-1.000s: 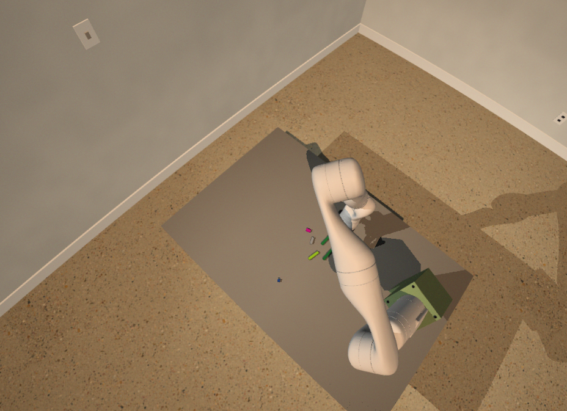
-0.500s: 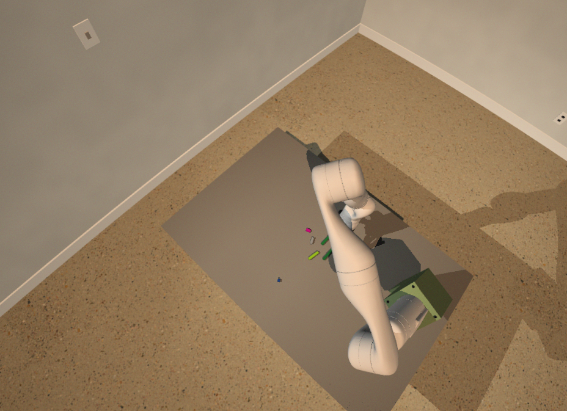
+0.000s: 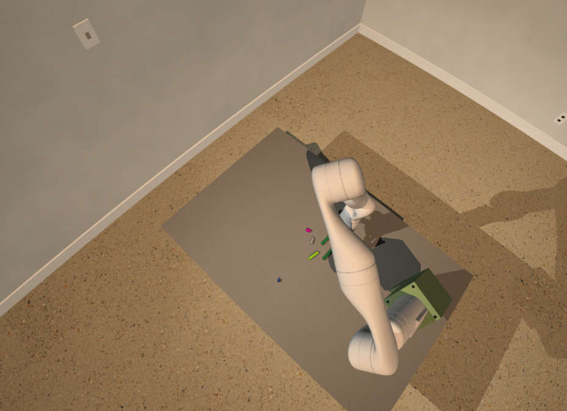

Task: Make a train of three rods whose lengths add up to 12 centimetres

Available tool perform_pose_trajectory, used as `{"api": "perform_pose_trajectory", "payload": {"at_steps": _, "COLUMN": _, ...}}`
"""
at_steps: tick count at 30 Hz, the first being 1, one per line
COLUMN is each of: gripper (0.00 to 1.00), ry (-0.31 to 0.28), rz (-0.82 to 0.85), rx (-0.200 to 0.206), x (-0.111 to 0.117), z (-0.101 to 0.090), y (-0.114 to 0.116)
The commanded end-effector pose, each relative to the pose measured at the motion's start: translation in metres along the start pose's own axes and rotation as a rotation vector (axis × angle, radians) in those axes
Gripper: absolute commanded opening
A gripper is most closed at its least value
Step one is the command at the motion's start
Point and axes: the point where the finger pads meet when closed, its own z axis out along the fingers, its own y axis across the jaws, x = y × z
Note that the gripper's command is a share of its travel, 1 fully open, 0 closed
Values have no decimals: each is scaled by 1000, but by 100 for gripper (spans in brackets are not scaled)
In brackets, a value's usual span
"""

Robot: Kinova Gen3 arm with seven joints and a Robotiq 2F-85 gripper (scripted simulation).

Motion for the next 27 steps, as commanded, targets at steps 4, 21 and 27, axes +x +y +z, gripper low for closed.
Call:
{"api": "perform_pose_trajectory", "payload": {"at_steps": 4, "gripper": 100, "ry": 1, "rz": 0, "rx": -3, "x": 3, "z": -1, "y": 0}}
{"api": "perform_pose_trajectory", "payload": {"at_steps": 21, "gripper": 100, "ry": 0, "rz": 1, "rx": -1, "x": 142, "z": -1, "y": -82}}
{"api": "perform_pose_trajectory", "payload": {"at_steps": 27, "gripper": 100, "ry": 0, "rz": 1, "rx": -1, "x": 142, "z": -1, "y": -82}}
